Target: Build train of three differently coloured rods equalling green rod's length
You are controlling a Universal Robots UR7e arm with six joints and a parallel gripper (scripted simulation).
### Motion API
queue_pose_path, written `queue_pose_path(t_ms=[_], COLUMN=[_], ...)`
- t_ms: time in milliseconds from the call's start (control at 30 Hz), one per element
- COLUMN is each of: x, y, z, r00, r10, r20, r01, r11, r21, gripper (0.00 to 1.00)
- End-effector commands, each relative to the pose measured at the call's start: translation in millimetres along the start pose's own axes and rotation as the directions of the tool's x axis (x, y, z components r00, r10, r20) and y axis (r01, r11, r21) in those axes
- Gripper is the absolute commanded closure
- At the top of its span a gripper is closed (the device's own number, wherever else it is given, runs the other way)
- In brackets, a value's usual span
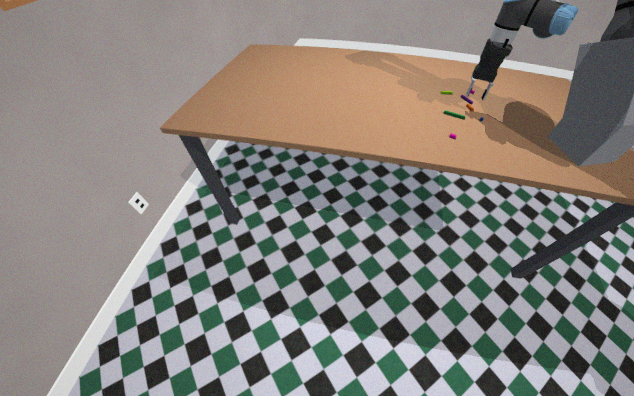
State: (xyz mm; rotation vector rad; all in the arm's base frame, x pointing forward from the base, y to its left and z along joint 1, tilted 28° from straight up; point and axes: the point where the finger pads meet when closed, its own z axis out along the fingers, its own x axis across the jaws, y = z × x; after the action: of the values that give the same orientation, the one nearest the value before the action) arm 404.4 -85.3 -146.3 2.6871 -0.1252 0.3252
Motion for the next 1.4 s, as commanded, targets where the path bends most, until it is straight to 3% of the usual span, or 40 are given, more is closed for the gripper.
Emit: queue_pose_path(t_ms=[0,1367], x=[1.8,2.3], y=[-5.7,-7.7], z=[-1.4,-1.8], r00=[0.992,0.984], r10=[-0.129,-0.176], r20=[-0.002,-0.002], r01=[0.129,0.176], r11=[0.992,0.984], r21=[-0.001,-0.002], gripper=[0.0,0.0])
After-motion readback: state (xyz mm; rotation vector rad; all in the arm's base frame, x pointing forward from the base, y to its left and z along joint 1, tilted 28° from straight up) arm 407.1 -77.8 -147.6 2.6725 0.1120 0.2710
